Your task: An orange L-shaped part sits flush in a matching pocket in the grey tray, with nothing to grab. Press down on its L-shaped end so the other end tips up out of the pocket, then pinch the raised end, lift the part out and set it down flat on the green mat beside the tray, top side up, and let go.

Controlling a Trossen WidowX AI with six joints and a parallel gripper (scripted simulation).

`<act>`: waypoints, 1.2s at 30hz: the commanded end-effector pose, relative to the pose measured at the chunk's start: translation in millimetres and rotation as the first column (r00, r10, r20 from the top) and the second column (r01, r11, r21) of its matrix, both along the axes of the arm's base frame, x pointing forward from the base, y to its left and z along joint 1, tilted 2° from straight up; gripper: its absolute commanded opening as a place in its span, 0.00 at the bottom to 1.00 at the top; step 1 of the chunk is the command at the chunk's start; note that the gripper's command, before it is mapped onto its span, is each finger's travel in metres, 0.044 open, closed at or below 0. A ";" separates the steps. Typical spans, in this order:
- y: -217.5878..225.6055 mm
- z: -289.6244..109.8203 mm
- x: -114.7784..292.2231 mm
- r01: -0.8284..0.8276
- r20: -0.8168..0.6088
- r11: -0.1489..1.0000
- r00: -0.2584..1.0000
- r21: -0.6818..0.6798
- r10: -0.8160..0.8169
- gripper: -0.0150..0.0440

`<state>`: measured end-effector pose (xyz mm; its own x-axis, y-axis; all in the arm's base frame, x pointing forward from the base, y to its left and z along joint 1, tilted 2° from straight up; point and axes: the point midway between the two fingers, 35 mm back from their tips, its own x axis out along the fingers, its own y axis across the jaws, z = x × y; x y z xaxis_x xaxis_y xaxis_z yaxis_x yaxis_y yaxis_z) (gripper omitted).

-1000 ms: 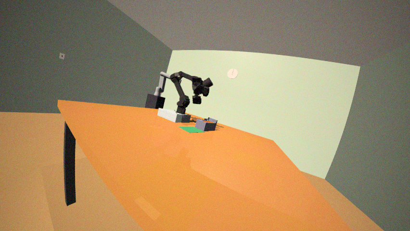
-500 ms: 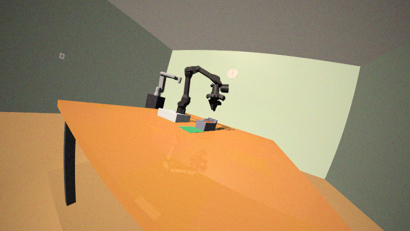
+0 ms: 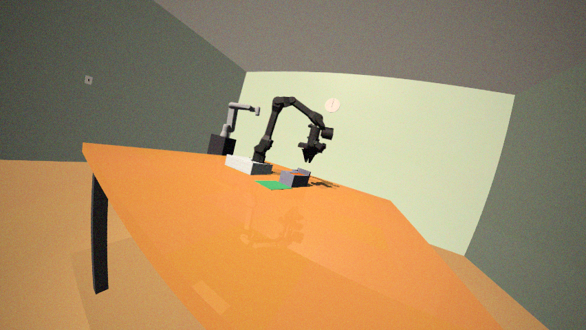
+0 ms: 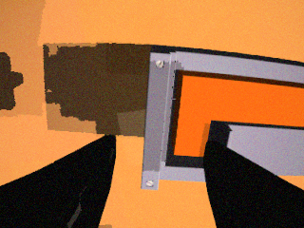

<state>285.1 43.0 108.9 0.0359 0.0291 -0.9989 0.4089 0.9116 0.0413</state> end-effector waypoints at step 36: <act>4.5 -99.0 -5.2 0.006 -0.026 1.000 1.000 0.005 -0.006 0.56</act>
